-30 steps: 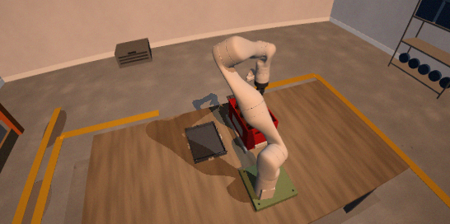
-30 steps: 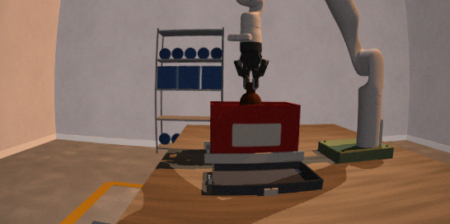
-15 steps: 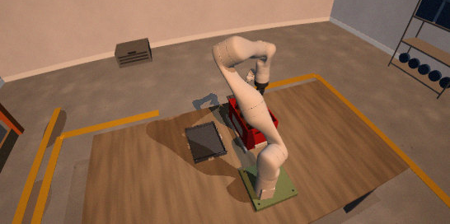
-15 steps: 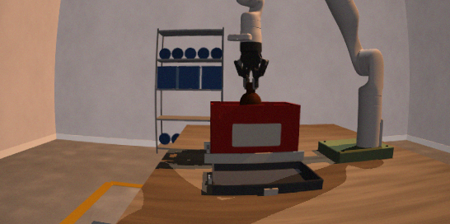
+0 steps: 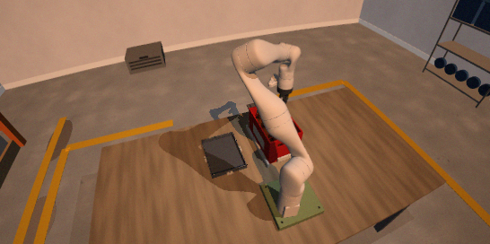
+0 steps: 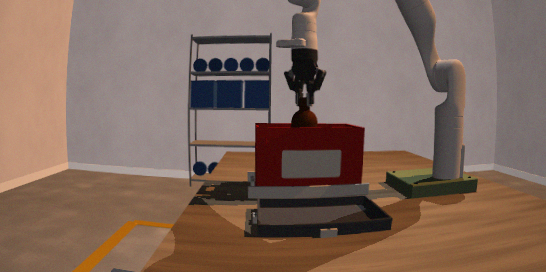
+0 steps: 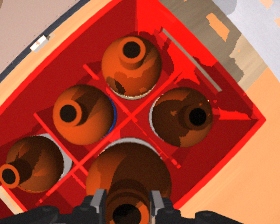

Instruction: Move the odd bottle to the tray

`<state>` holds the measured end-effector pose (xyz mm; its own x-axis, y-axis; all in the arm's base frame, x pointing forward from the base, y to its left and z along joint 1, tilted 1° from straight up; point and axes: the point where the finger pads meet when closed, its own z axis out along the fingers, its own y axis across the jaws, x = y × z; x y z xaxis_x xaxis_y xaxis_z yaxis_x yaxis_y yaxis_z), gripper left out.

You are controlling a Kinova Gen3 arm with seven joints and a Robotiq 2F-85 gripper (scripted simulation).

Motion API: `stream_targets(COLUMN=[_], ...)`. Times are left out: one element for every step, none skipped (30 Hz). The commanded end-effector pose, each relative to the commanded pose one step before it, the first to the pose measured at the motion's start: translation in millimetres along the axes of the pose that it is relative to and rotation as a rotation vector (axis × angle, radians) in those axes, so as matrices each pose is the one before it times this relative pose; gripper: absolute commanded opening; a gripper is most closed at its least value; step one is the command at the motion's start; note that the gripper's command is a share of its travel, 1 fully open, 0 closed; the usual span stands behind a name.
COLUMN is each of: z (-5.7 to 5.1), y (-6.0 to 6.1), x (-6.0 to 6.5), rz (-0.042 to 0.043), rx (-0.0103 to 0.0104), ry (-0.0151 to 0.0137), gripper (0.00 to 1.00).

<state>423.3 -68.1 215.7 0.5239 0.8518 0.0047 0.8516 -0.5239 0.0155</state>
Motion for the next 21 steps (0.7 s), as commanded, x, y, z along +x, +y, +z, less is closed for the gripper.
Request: stream_targets(z=[-3.62,-1.07,-1.11,-1.14,-1.18,-1.20,-1.22,-1.24,-1.25,-1.25,-1.25,0.00,0.00,-1.24,-1.23,-1.21,-1.19,-1.16,-1.13,-1.09,-1.05], y=[0.74,0.00,0.00,0.00,0.00,0.00,0.00,0.00,0.00,0.00,0.00,0.00,0.00,0.00,0.00,0.00,0.00,0.00,0.00,0.00,0.00], x=[0.72,0.00,0.00,0.00,0.00,-0.01,0.01,0.00,0.00,-0.01,0.01,0.00,0.00,0.00,0.00,-0.01,0.01,0.00,0.00,-0.01,0.00], rz=[-0.00144,0.00000,-0.00001,0.00000,0.00001,0.00001,-0.00001,0.00000,0.00001,0.00001,-0.00001,0.00000,0.00000,0.00000,0.00000,0.00001,-0.00001,0.00000,0.00000,0.00001,0.00000], rx=[-0.00324,0.00000,0.00000,0.00000,0.00000,0.00000,0.00000,0.00000,0.00000,0.00000,0.00000,0.00000,0.00000,0.00000,0.00000,0.00000,0.00000,0.00000,0.00000,0.00000,0.00000], ry=[0.00276,0.00000,0.00001,0.00000,0.00000,-0.00001,0.00001,0.00000,0.00000,-0.00001,0.00001,0.00000,0.00000,0.00000,0.00000,-0.00001,0.00001,0.00000,0.00000,-0.00001,0.00000], gripper=[0.00,0.00,0.00,0.00,0.00,0.00,0.00,0.00,0.00,0.00,0.00,0.00,0.00,0.00,0.00,0.00,0.00,0.00,0.00,0.00,0.00])
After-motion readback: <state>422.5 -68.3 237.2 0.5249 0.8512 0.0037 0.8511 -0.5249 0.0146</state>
